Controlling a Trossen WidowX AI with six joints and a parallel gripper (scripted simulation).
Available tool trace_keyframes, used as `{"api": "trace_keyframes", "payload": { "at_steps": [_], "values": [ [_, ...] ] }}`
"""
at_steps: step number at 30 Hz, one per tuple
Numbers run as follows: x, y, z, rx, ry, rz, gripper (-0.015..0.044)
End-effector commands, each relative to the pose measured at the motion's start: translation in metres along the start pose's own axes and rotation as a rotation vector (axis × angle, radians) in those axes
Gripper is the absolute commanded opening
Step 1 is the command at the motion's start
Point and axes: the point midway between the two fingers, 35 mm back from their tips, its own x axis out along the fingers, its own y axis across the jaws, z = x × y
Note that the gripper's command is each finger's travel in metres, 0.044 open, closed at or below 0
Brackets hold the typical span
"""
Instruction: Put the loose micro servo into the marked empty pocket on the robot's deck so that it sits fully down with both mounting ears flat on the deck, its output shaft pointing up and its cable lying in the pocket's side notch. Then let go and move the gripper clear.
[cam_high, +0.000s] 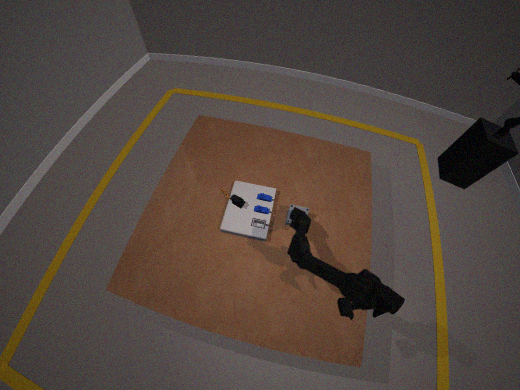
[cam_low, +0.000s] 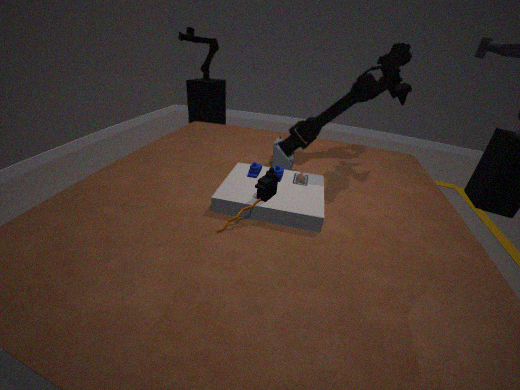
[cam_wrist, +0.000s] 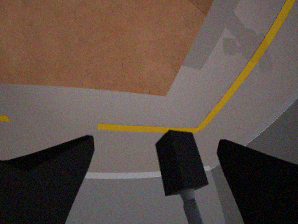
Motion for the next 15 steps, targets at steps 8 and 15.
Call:
{"api": "trace_keyframes", "payload": {
  "at_steps": [8,15],
  "values": [
    [-0.018,-0.029,0.016,0.027,-0.038,-0.123,0.0440],
    [-0.050,-0.069,0.044,0.044,-0.118,-0.312,0.0440]
  ]
}}
